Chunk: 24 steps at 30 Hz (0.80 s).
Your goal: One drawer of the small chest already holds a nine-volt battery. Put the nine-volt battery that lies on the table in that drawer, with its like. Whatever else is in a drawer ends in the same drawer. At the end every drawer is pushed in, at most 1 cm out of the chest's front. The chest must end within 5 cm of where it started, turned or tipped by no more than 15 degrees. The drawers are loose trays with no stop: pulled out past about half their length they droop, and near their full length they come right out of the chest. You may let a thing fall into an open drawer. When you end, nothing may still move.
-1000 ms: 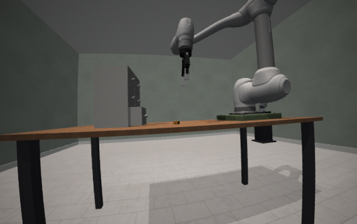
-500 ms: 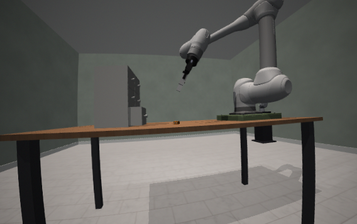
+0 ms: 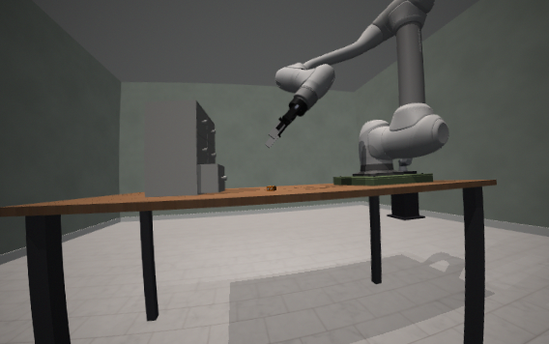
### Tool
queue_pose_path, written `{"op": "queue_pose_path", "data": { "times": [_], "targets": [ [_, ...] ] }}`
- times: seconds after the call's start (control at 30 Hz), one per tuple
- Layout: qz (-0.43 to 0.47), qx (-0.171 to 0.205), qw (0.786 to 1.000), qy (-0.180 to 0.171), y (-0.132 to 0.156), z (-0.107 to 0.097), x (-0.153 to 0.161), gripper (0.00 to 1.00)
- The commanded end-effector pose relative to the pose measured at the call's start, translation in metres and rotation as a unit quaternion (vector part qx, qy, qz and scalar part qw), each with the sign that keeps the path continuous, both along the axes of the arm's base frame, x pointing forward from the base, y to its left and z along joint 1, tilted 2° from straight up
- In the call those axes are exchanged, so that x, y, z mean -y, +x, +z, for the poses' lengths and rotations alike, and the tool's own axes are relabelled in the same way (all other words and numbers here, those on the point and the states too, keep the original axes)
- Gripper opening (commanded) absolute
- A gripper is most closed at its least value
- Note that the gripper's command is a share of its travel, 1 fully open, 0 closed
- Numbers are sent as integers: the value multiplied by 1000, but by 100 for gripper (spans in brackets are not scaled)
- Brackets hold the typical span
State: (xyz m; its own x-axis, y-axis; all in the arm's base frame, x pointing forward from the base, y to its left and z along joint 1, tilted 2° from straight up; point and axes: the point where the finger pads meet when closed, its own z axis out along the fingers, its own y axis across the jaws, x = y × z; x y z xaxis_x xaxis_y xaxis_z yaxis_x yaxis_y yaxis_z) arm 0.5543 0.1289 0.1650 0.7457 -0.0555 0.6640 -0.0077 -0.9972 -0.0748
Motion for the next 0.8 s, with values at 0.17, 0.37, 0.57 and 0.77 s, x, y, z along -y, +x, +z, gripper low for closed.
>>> {"op": "queue_pose_path", "data": {
  "times": [0.17,0.37,0.57,0.77],
  "targets": [
    [-31,70,997,-28,8,-7,2,100],
    [-33,116,992,-29,16,-14,2,100],
    [-30,145,989,-26,23,-21,2,100],
    [-18,146,989,-17,33,-31,2,100]
  ]
}}
